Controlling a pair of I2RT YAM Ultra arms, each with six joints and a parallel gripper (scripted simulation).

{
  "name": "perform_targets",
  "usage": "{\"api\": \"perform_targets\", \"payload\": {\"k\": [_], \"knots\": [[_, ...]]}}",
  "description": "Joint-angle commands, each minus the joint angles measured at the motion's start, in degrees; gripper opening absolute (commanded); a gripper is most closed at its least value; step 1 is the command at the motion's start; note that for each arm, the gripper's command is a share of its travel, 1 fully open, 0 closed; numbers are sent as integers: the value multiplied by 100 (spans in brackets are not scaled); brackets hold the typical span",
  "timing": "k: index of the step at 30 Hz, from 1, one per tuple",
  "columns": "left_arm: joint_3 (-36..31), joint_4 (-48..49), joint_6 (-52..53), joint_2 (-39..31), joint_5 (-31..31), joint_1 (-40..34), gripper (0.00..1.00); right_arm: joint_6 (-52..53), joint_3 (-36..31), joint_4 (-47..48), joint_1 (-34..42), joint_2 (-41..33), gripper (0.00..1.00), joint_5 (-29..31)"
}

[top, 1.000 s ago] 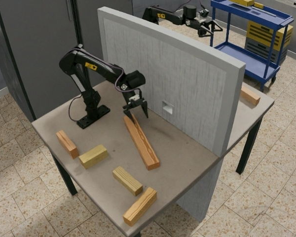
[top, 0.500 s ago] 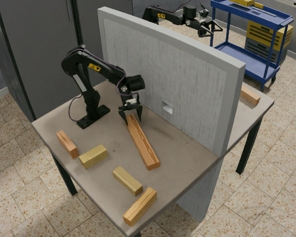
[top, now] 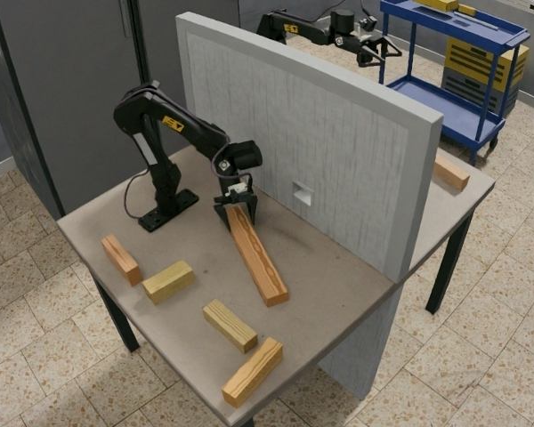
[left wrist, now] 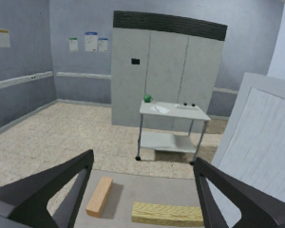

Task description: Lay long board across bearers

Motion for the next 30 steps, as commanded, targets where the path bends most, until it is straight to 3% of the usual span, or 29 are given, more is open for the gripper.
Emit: {"api": "perform_targets", "payload": {"k": [1,22,25,30], "knots": [[29,142,-14,-119,-43,-23,100,-227,-42,392,-144,140,72,-12],[29,142,-14,-119,-43,-23,100,-728,-339,1578,-637,734,72,-145],[29,142,-14,-119,-43,-23,100,-653,-100,1421,-568,436,72,-75],[29,142,-14,-119,-43,-23,100,-647,-97,1424,-517,577,72,-75]]}}
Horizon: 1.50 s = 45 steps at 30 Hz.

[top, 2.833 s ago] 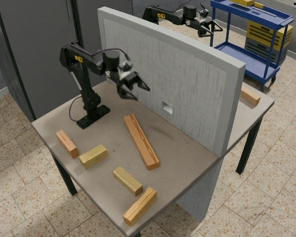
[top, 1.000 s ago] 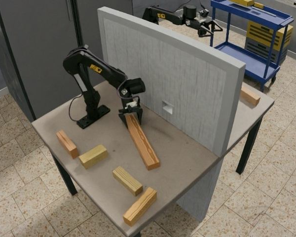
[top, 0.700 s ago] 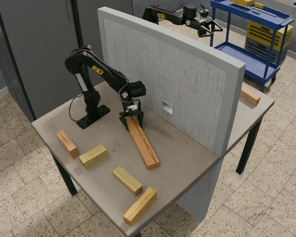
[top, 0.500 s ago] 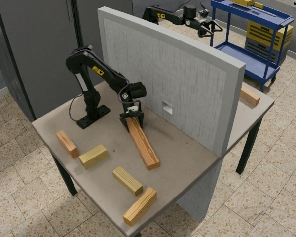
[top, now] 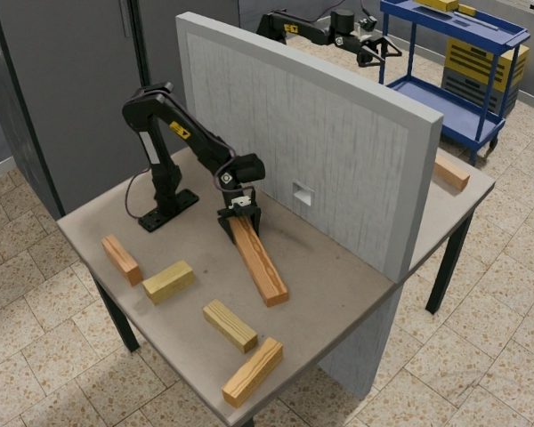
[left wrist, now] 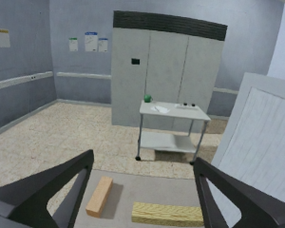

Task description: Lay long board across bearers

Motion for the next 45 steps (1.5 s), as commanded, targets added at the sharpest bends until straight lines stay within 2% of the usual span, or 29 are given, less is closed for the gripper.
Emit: {"api": "perform_targets", "payload": {"k": [1,2,17,18,31,34,45], "knots": [[29,142,-14,-119,-43,-23,100,58,92,104,63,-42,72,94],[29,142,-14,-119,-43,-23,100,13,198,99,93,-71,0,91],[29,142,-14,-119,-43,-23,100,36,198,99,35,-71,0,92],[29,142,-14,-119,-43,-23,100,8,191,-211,21,-200,0,91],[29,142,-14,-119,-43,-23,100,-110,683,-988,-61,-602,0,128],[29,142,-14,-119,-43,-23,100,-62,689,-826,-29,-629,0,141],[29,142,-14,-119,-43,-23,100,43,990,-1263,52,-900,0,370]]}}
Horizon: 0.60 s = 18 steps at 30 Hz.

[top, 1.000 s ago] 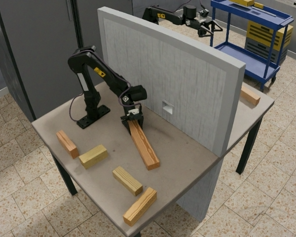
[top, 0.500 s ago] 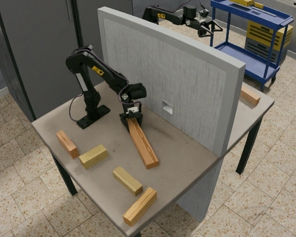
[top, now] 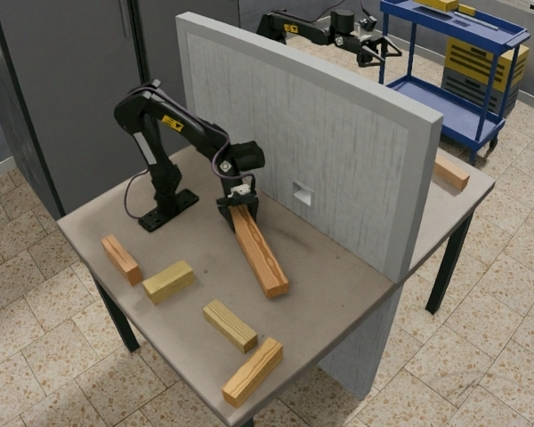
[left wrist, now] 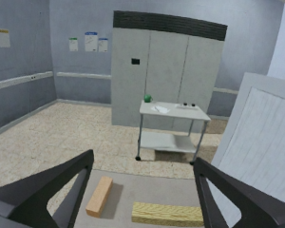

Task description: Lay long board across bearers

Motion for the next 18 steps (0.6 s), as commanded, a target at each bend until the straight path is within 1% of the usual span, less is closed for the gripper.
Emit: {"api": "perform_targets", "payload": {"k": [1,6,7,12,14,17,18], "knots": [[29,142,-14,-119,-43,-23,100,68,369,14,56,-309,0,448],[29,142,-14,-119,-43,-23,100,45,431,25,10,-365,0,452],[29,142,-14,-119,-43,-23,100,43,487,-211,20,-368,0,471],[29,142,-14,-119,-43,-23,100,25,634,-378,25,-466,0,498],[29,142,-14,-119,-43,-23,100,35,620,-226,56,-482,0,503],[29,142,-14,-119,-43,-23,100,-798,824,-429,-197,-319,0,248],[29,142,-14,-119,-43,-23,100,-1174,880,-514,-310,-72,0,-10]]}}
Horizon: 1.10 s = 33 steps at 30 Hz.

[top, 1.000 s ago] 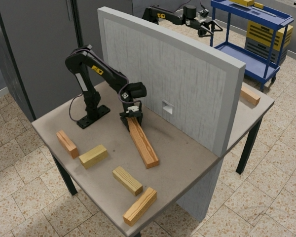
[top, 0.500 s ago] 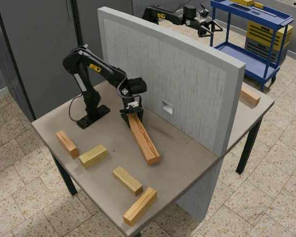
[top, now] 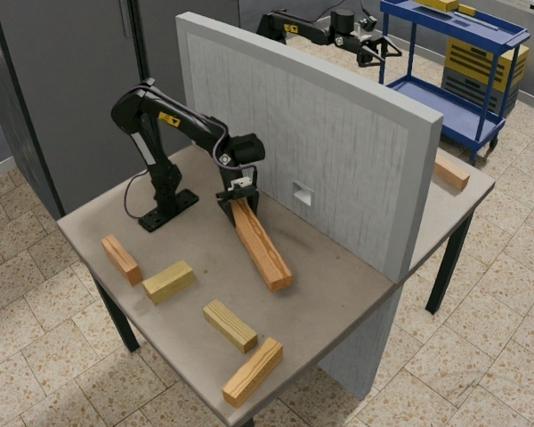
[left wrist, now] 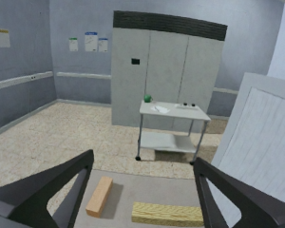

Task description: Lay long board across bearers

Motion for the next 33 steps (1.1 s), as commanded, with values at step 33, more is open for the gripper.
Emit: {"api": "perform_targets", "payload": {"k": [33], "knots": [[29,142,-14,-119,-43,-23,100,-9210,3195,-2217,-3549,1093,0,-3819]]}}
